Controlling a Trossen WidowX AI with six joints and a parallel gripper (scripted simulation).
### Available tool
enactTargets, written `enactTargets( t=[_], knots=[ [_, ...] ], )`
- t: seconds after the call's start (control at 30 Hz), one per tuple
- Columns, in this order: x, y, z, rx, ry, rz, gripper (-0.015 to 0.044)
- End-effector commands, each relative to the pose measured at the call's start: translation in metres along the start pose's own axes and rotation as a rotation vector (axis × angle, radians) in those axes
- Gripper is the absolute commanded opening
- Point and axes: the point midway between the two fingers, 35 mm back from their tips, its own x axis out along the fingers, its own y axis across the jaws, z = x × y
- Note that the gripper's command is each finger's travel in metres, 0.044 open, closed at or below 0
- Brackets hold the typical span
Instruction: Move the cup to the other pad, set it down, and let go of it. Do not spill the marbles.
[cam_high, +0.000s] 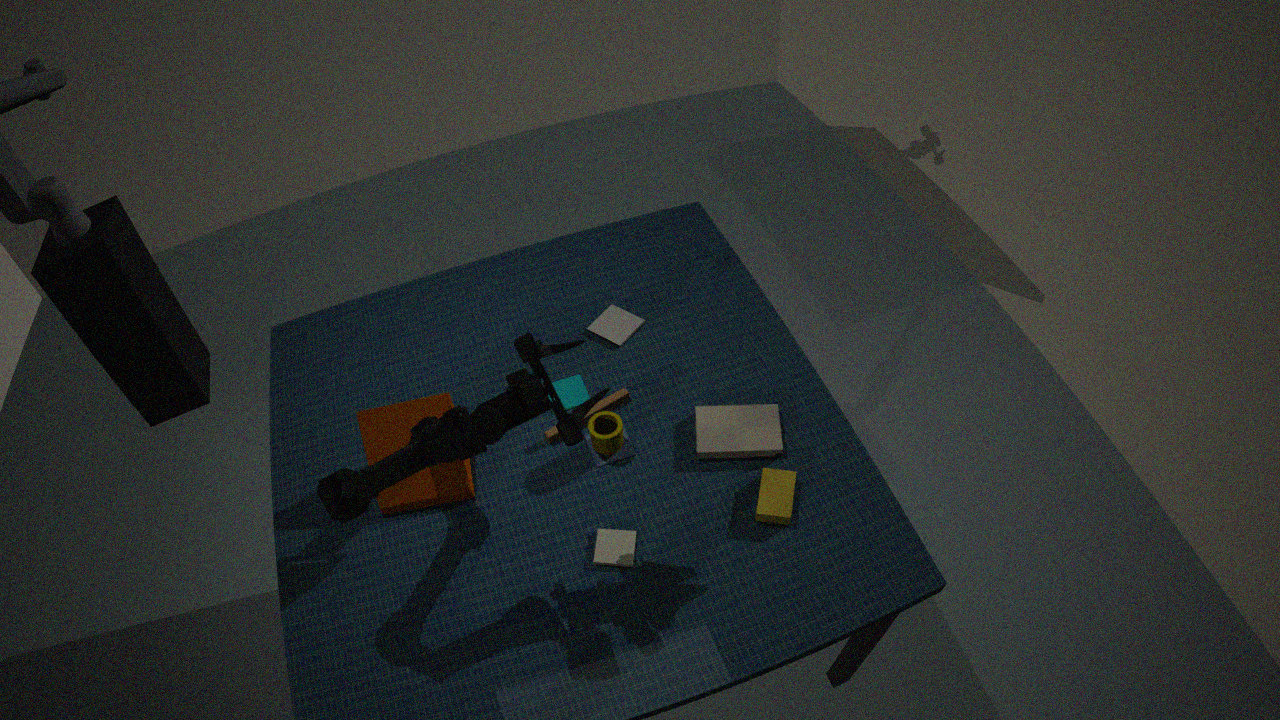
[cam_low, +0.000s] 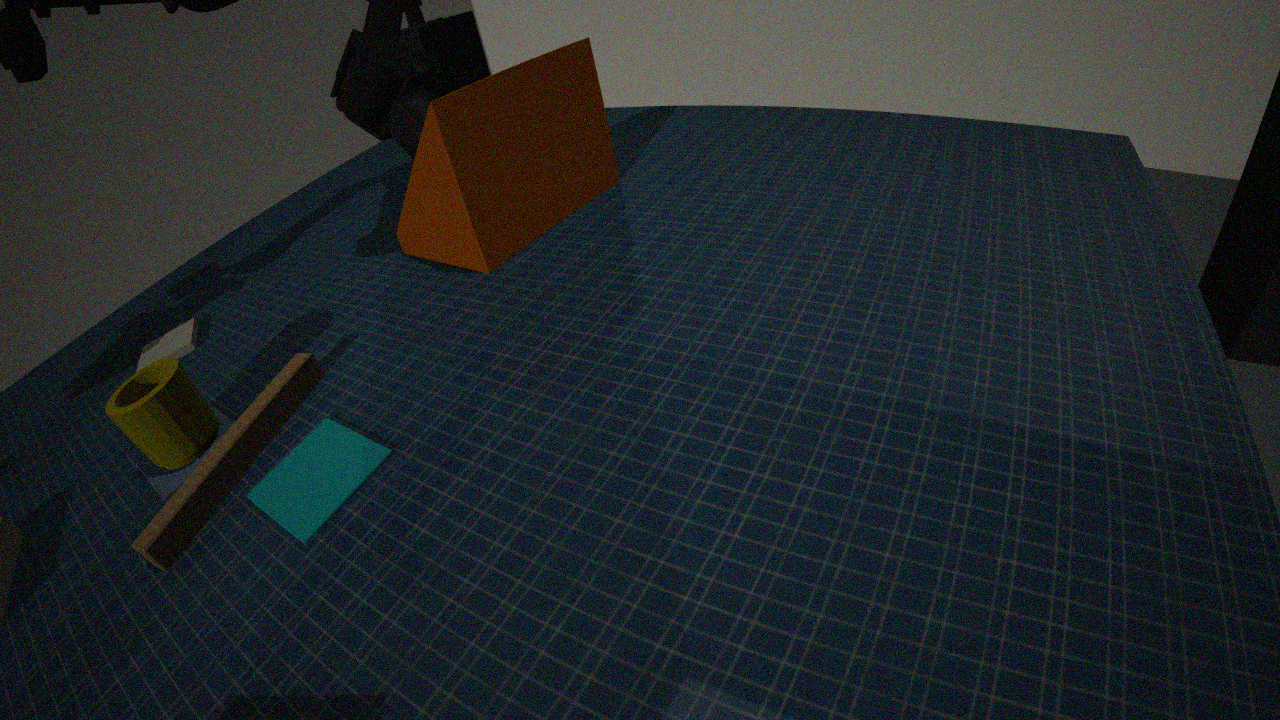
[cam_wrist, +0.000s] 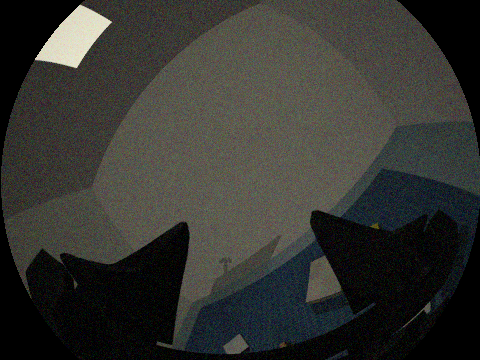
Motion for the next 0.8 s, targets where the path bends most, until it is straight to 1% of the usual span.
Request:
enactTargets(
  t=[0.0,0.03,0.13,0.27,0.37,0.5,0.63,0.77],
  knots=[
    [0.002,-0.001,-0.002,0.013,0.013,-0.004,0.0374],
    [0.006,-0.002,-0.010,0.050,0.050,-0.018,0.0348],
    [0.028,-0.012,-0.054,0.250,0.255,-0.121,0.0269],
    [0.043,-0.024,-0.118,0.490,0.505,-0.339,0.0167],
    [0.044,-0.033,-0.159,0.614,0.641,-0.525,0.0167],
    [0.037,-0.042,-0.202,0.714,0.754,-0.766,0.0167],
    [0.024,-0.052,-0.237,0.763,0.818,-1.022,0.0167],
    [0.005,-0.062,-0.268,0.758,0.828,-1.304,0.0167]
  ],
)
